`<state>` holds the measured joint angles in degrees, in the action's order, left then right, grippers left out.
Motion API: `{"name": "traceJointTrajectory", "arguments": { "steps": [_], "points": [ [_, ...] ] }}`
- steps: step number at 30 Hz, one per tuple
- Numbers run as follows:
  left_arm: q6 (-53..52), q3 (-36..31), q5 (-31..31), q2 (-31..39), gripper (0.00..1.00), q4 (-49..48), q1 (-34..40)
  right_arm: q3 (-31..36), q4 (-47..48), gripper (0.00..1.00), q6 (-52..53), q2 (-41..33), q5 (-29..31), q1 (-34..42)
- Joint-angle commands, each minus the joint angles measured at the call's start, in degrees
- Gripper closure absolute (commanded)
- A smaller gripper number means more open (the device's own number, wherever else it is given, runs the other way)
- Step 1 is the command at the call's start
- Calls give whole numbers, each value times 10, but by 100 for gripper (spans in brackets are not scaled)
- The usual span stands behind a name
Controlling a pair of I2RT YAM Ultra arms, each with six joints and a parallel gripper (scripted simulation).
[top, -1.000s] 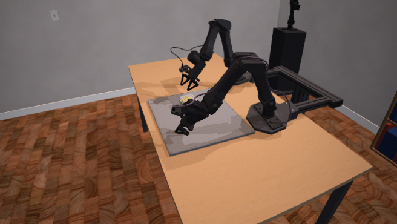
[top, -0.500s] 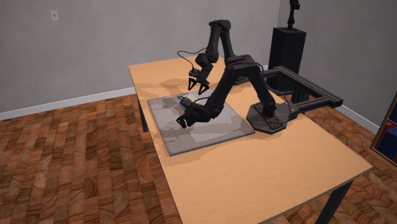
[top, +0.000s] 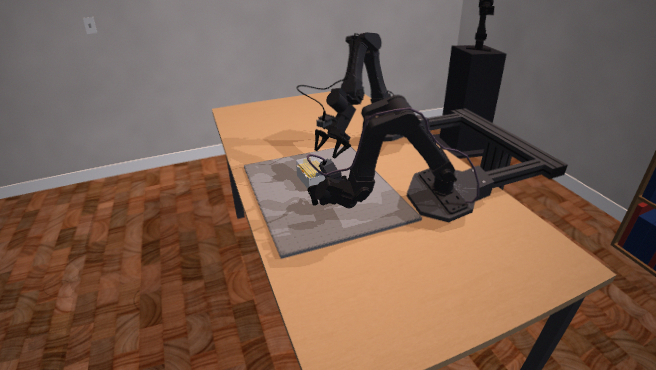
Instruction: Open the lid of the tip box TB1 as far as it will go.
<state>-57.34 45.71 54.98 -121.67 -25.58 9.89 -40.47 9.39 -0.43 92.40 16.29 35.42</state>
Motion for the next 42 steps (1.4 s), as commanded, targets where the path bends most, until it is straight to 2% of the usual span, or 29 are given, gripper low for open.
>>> {"name": "traceJointTrajectory", "arguments": {
  "steps": [1, 8, 19, 42],
  "points": [
    [-16, -8, 25, -13, 0, -10, 17, 6, 13, 0, 3, 0, -3, 8],
    [-15, -3, 23, -16, 0, -6, 19, 0, 6, 0, 1, -2, -1, 5],
    [18, -14, 9, -25, 0, -53, 42, 0, 6, 0, 1, -2, -1, 5],
    [72, 20, -20, -70, 0, -118, 83, 0, 6, 0, 1, -2, -1, 5]
  ]
}}
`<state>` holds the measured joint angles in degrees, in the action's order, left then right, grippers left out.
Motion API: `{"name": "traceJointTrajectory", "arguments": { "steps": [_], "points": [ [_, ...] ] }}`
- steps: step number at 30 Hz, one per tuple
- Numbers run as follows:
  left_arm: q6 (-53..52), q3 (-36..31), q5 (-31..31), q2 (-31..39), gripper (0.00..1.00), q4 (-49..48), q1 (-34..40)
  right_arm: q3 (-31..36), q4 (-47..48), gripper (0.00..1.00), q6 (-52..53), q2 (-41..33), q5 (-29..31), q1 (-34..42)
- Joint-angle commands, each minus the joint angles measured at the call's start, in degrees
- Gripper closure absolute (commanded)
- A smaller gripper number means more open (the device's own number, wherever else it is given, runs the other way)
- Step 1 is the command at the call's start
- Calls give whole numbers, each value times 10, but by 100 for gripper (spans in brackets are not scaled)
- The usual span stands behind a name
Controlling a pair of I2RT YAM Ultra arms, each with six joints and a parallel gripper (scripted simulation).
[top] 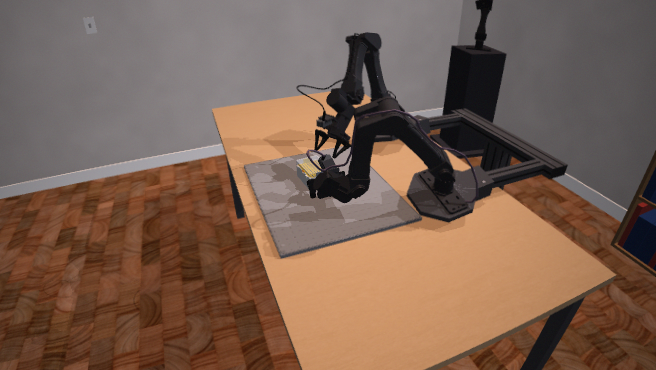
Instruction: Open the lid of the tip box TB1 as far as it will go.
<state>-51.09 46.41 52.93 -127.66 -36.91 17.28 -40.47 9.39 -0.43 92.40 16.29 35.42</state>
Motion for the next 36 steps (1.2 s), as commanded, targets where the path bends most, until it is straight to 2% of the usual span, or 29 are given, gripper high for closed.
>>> {"name": "traceJointTrajectory", "arguments": {
  "steps": [1, 6, 7, 11, 12, 16, 18, 23, 24, 25, 26, 29, 34, 36],
  "points": [
    [10, 13, 1, -10, 0, -1, 9, 0, 6, 0, 1, -2, -1, 5],
    [10, 13, 1, -10, 0, -1, 9, 0, 6, 0, 1, -2, -1, 5],
    [10, 13, 1, -10, 4, -1, 9, 0, 6, 0, 1, -2, -1, 5],
    [10, 13, 1, -10, 4, -1, 9, 0, 6, 0, 1, -2, -1, 5],
    [6, 7, 1, -5, 9, -1, 6, 0, 6, 0, 1, -2, -1, 5],
    [6, 7, 1, -5, 11, -1, 6, 0, 6, 0, 1, -2, -1, 5],
    [2, 13, 7, -4, 17, 8, 4, 0, 6, 0, 1, -2, -1, 5],
    [2, 13, 7, -4, 20, 8, 4, 0, 6, 0, 1, -2, -1, 5],
    [2, 13, 7, -4, 31, 8, 4, 0, 6, 0, 1, -2, -1, 5],
    [4, 7, 2, -4, 20, 1, 4, 0, 6, 0, 1, -2, -1, 5],
    [4, 7, 2, -4, 16, 1, 4, 0, 6, 0, 1, -2, -1, 5],
    [4, 7, 2, -4, 16, 1, 4, 0, 6, 0, 1, -2, -1, 5],
    [4, 7, 2, -4, 16, 1, 4, -10, 45, 57, -28, -17, -4, -20],
    [4, 7, 2, -4, 16, 1, 4, -10, 83, 57, -22, -6, 15, -26]
  ]
}}
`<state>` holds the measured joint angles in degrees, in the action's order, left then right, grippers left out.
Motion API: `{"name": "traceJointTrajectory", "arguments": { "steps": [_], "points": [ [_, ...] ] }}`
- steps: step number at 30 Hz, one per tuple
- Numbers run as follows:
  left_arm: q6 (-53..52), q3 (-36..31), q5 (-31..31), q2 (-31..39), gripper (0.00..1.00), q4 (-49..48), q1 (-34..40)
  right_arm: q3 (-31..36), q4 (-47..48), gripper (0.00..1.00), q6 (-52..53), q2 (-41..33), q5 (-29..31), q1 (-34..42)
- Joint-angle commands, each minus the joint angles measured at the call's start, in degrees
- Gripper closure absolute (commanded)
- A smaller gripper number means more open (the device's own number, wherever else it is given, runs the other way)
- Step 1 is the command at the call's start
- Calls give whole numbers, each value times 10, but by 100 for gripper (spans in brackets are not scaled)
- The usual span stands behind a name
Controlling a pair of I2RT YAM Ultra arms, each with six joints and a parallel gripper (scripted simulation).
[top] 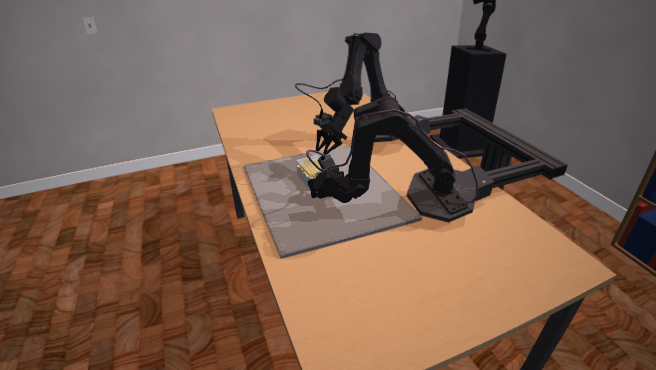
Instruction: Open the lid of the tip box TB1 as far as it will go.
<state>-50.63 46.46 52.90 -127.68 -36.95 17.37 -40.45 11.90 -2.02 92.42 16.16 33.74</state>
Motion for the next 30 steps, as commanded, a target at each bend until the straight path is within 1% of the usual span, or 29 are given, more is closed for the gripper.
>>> {"name": "traceJointTrajectory", "arguments": {
  "steps": [1, 7, 9, 10, 14, 21, 24, 26, 27, 30],
  "points": [
    [-1, 7, 2, -4, 16, 2, 3, -4, 78, 57, -3, 0, 23, -9],
    [-1, 7, 2, -4, 16, 2, 3, 24, 248, 57, 16, 56, 76, 27],
    [-1, 7, 2, -4, 16, 2, 3, 24, 248, 57, 16, 56, 76, 27],
    [-1, 7, 2, -4, 16, 2, 3, 34, 303, 57, 16, 76, 91, 36],
    [-1, 7, 2, -4, 16, 2, 3, 70, 437, 57, 33, 125, 134, 74],
    [-1, 7, 2, -4, 16, 2, 3, 118, 624, 57, 45, 207, 195, 127],
    [-1, 7, 2, -4, 16, 2, 3, 129, 679, 57, 13, 244, 216, 131],
    [-1, 7, 2, -4, 16, 2, 3, 129, 679, 57, 13, 244, 216, 131],
    [-1, 7, 2, -4, 16, 2, 3, 135, 712, 57, -7, 267, 224, 119],
    [-1, 7, 2, -4, 16, 2, 3, 155, 747, 57, -4, 302, 225, 107]
  ]
}}
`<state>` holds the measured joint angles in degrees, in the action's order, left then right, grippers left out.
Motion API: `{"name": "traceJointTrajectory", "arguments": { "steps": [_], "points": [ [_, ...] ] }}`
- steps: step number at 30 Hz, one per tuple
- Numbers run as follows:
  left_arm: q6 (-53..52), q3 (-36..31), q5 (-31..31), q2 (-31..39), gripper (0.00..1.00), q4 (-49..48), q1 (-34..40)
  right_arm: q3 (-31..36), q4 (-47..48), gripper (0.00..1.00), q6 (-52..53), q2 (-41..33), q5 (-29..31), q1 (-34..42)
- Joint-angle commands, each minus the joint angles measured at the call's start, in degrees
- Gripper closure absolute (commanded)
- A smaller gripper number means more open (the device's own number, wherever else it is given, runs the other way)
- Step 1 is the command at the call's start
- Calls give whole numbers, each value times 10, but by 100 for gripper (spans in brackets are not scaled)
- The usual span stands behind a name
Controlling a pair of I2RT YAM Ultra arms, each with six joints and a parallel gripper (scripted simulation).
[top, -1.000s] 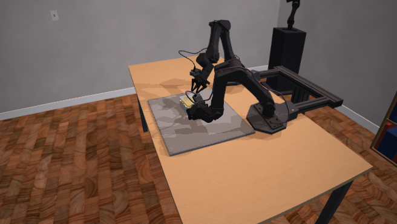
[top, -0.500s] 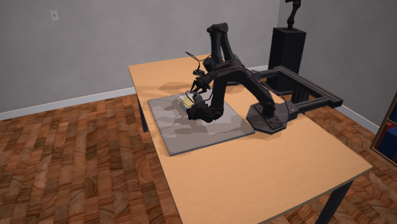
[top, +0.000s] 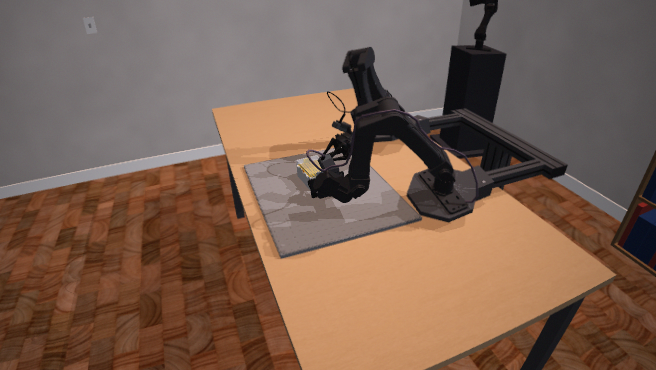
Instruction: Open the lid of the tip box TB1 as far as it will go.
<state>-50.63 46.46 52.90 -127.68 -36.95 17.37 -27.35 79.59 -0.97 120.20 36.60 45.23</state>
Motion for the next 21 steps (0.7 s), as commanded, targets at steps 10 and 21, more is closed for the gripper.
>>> {"name": "traceJointTrajectory", "arguments": {
  "steps": [10, 21],
  "points": [
    [-1, 7, 2, -4, 16, 2, 3, 52, 100, 57, -22, 81, 20, -5],
    [-1, 7, 2, -4, 16, 2, 3, 26, 104, 57, -39, 79, -3, -22]
  ]
}}
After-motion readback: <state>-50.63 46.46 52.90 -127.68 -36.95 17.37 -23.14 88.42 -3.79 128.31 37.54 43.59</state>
